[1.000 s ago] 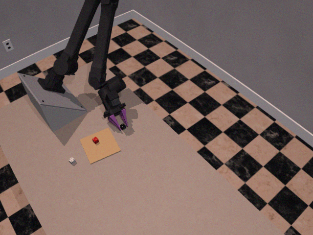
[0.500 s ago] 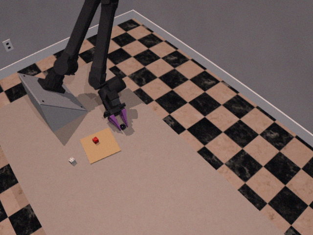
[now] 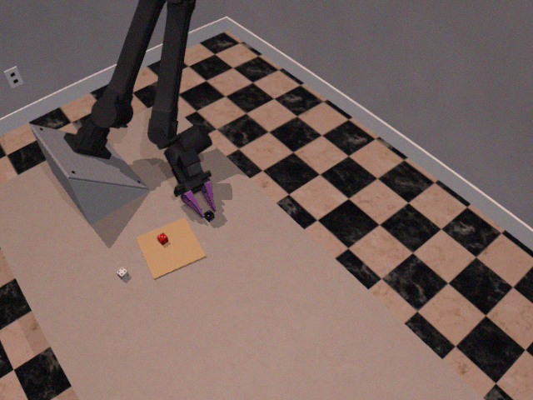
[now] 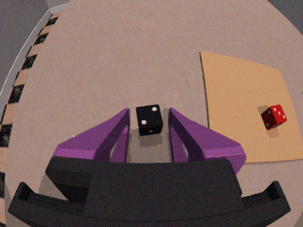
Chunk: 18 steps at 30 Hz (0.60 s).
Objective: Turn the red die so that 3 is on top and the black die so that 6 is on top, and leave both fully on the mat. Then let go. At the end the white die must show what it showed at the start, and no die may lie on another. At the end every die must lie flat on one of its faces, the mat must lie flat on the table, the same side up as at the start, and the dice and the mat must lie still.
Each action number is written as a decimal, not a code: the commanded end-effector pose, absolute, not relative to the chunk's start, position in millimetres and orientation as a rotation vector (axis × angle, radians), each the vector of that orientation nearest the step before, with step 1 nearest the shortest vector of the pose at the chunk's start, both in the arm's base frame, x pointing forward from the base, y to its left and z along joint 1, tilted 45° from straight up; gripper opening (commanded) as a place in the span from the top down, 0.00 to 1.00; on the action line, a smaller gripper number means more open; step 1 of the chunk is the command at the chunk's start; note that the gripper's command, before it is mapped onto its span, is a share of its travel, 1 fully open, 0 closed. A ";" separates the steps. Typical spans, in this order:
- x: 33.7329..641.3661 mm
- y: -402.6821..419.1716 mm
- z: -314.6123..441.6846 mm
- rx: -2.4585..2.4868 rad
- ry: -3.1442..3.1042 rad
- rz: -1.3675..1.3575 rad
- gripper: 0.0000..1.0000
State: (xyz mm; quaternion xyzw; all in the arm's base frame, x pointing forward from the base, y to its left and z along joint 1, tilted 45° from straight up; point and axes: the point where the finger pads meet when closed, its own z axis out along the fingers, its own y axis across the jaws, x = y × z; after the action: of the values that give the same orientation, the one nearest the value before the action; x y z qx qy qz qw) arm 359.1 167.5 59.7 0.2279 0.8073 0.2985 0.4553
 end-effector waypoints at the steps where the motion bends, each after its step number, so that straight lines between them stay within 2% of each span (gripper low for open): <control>1: 353.5 166.4 67.7 0.576 1.981 0.749 0.65; 10: 329.3 158.7 78.2 0.577 1.982 0.749 0.65; 18: 331.0 156.4 77.7 0.586 1.984 0.740 0.65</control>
State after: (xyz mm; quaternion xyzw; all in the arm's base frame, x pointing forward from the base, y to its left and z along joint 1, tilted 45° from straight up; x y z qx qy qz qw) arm 330.4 157.3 79.3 0.2294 0.8033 0.3020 0.4592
